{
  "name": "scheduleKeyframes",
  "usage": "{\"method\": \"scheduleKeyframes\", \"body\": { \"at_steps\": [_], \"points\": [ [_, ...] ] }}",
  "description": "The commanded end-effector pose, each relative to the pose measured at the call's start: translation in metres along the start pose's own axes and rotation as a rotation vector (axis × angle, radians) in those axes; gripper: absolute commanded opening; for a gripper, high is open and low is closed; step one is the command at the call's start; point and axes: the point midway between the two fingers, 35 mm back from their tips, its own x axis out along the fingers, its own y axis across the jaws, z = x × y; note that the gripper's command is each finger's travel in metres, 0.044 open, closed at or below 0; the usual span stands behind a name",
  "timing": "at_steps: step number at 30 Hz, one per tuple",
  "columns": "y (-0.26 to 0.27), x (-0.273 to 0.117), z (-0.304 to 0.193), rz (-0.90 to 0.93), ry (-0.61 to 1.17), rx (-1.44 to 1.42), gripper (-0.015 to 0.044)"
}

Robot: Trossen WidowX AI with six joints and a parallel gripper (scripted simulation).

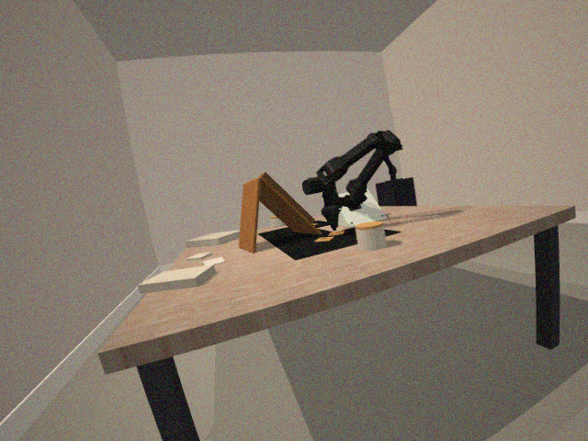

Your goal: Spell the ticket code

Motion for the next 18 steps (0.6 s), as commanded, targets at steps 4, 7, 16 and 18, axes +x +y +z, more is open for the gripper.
{"method": "scheduleKeyframes", "body": {
  "at_steps": [4, 7, 16, 18],
  "points": [
    [0.001, 0.003, 0.0, 0.003, 0.003, 0.003, 0.034],
    [0.001, 0.006, -0.001, 0.003, 0.003, 0.003, 0.034],
    [0.001, 0.019, 0.0, 0.002, 0.002, 0.003, 0.034],
    [0.001, 0.02, 0.0, 0.002, 0.002, 0.003, 0.034]
  ]
}}
